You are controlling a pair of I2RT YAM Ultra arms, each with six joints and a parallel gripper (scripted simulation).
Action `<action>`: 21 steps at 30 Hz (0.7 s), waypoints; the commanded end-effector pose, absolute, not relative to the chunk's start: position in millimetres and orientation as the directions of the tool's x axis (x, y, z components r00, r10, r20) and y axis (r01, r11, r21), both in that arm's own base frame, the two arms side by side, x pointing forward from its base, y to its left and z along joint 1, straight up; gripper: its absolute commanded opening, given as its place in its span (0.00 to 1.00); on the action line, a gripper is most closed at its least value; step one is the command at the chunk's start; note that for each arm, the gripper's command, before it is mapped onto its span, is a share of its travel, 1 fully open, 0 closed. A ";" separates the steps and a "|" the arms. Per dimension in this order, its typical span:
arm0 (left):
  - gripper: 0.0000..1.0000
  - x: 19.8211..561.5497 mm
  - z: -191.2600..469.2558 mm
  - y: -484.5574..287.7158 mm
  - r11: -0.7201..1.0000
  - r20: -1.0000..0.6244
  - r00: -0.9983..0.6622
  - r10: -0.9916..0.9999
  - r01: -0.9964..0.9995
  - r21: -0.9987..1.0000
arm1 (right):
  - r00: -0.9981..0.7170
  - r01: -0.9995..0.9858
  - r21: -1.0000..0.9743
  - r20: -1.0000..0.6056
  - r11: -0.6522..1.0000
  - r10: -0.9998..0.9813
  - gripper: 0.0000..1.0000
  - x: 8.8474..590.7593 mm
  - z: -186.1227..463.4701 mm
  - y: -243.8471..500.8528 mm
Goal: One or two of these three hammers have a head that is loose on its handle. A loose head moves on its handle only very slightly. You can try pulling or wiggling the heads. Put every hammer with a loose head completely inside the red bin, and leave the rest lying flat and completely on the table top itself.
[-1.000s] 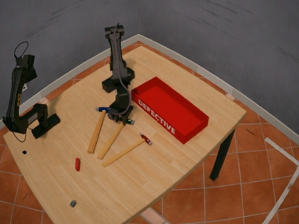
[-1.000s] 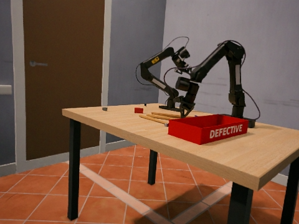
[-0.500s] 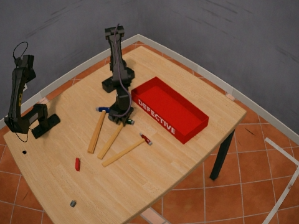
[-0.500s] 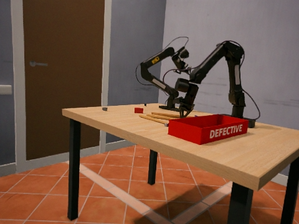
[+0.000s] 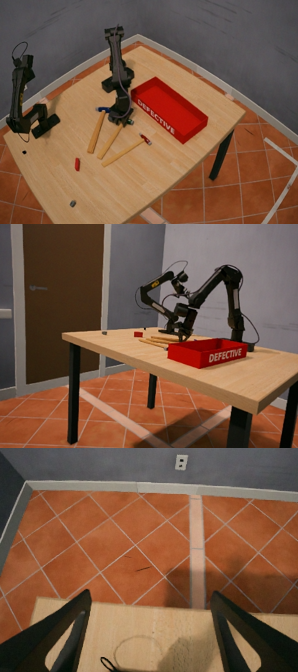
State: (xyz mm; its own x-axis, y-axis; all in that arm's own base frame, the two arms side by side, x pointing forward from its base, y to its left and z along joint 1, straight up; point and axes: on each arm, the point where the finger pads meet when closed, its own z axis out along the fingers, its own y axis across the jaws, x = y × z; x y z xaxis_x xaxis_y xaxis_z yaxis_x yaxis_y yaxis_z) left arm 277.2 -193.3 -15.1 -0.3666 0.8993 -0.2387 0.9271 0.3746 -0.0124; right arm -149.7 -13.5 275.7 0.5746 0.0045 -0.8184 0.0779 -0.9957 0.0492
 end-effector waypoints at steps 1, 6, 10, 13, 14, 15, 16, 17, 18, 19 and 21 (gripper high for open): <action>0.40 293.1 -5.3 -205.0 0.375 -0.282 -0.356 0.891 0.927 0.016 | 0.558 0.117 0.041 -0.829 -0.992 0.032 1.00 -149.0 284.4 -19.5; 0.40 291.5 -6.6 -204.6 0.374 -0.276 -0.356 0.893 0.927 0.012 | 0.558 0.130 0.041 -0.829 -0.991 0.039 1.00 -148.8 284.5 -21.5; 0.40 293.3 -7.1 -206.1 0.373 -0.282 -0.354 0.892 0.928 0.016 | 0.557 0.139 0.041 -0.829 -0.989 0.044 1.00 -148.6 284.5 -22.8; 0.40 292.8 -7.9 -206.2 0.373 -0.280 -0.354 0.892 0.928 0.015 | 0.557 0.146 0.041 -0.829 -0.988 0.048 1.00 -148.4 284.5 -23.8; 0.40 292.9 -8.0 -206.4 0.373 -0.280 -0.354 0.892 0.928 0.015 | 0.557 0.148 0.041 -0.829 -0.988 0.049 1.00 -148.4 284.5 -24.1; 0.40 293.0 -8.2 -206.6 0.372 -0.280 -0.353 0.892 0.928 0.016 | 0.557 0.150 0.041 -0.829 -0.988 0.051 1.00 -148.3 284.5 -24.5; 0.40 293.1 -8.4 -206.7 0.372 -0.280 -0.353 0.892 0.928 0.016 | 0.557 0.152 0.041 -0.829 -0.987 0.052 1.00 -148.3 284.6 -24.8; 0.40 293.1 -8.6 -206.8 0.372 -0.280 -0.353 0.893 0.928 0.016 | 0.556 0.155 0.041 -0.829 -0.987 0.053 1.00 -148.2 284.6 -25.1; 0.40 293.0 -8.8 -206.9 0.372 -0.280 -0.353 0.893 0.928 0.015 | 0.556 0.157 0.041 -0.829 -0.987 0.054 1.00 -148.2 284.6 -25.4; 0.36 292.4 -8.9 -206.5 0.372 -0.278 -0.354 0.893 0.928 0.014 | 0.568 0.158 0.060 -0.822 -0.986 0.041 1.00 -147.8 282.7 -26.1; 0.36 292.3 -8.6 -206.4 0.372 -0.278 -0.353 0.893 0.928 0.014 | 0.568 0.160 0.060 -0.822 -0.985 0.042 1.00 -147.7 282.7 -26.5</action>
